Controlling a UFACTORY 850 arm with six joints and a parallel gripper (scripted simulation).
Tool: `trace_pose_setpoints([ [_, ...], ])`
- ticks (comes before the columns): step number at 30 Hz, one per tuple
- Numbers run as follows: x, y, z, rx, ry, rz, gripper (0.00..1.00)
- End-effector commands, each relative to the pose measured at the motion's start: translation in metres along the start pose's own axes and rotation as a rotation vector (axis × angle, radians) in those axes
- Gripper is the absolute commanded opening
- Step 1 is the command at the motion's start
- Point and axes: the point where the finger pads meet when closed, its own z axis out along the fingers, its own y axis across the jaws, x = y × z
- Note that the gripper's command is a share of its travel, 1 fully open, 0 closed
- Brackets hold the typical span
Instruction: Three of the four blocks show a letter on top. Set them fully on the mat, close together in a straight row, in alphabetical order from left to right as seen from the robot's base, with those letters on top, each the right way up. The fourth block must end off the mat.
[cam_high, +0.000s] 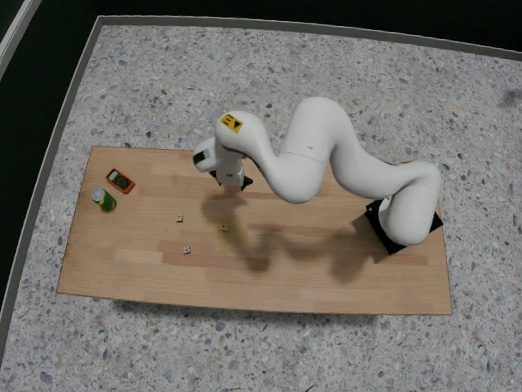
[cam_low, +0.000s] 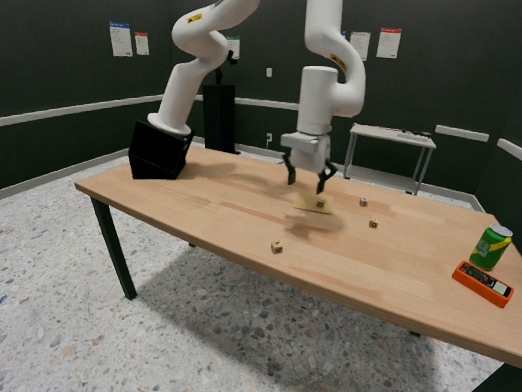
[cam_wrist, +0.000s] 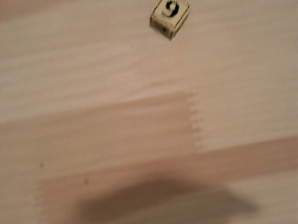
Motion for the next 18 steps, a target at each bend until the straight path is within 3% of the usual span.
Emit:
trace_pose_setpoints([
  [1,-0.059,-0.005,-0.006,-0.004,0.006,-0.094,1.00],
  [6,-0.139,-0.001,-0.016,0.005,0.002,-0.224,1.00],
  [18,-0.145,-0.001,-0.017,0.006,0.001,-0.233,1.00],
])
